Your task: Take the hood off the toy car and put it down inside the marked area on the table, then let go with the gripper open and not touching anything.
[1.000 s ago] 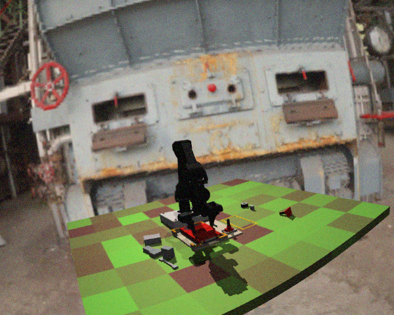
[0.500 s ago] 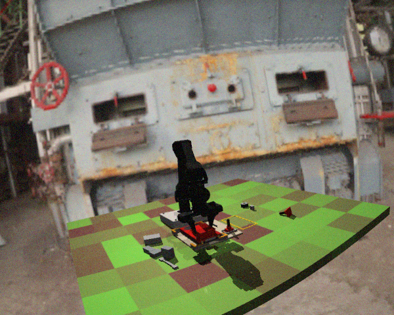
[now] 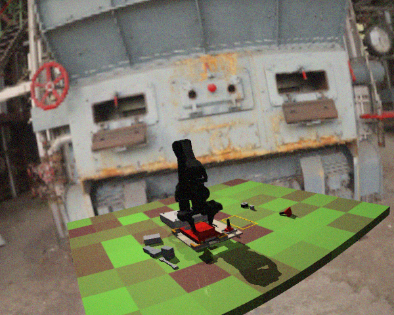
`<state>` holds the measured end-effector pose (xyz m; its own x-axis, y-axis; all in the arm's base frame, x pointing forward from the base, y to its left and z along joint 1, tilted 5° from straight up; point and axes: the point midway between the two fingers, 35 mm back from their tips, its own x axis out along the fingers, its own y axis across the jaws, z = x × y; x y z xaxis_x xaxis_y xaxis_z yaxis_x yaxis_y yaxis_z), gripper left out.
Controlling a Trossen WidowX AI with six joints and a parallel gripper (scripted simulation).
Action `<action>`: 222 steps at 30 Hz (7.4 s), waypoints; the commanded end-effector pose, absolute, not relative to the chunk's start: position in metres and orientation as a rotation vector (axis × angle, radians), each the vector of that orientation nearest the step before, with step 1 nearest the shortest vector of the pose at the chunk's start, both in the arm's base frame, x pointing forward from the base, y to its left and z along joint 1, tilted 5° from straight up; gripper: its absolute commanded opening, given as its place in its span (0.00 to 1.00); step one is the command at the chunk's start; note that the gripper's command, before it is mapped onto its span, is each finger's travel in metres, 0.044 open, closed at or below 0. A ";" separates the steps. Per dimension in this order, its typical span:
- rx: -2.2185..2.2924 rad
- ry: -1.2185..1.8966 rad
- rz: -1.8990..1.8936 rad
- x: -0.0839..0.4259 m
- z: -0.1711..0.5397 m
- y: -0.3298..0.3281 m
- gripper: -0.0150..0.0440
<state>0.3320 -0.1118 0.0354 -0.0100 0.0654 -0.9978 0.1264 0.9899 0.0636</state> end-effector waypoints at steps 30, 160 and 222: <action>0.147 1.574 -0.049 0.334 0.065 -0.114 0.25; 0.160 1.575 -0.036 0.319 0.043 0.099 0.25; 0.160 1.576 -0.036 0.318 0.019 0.101 0.25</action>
<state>0.3196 0.1006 0.0214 0.0053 0.0782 -0.9969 0.1193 0.9898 0.0783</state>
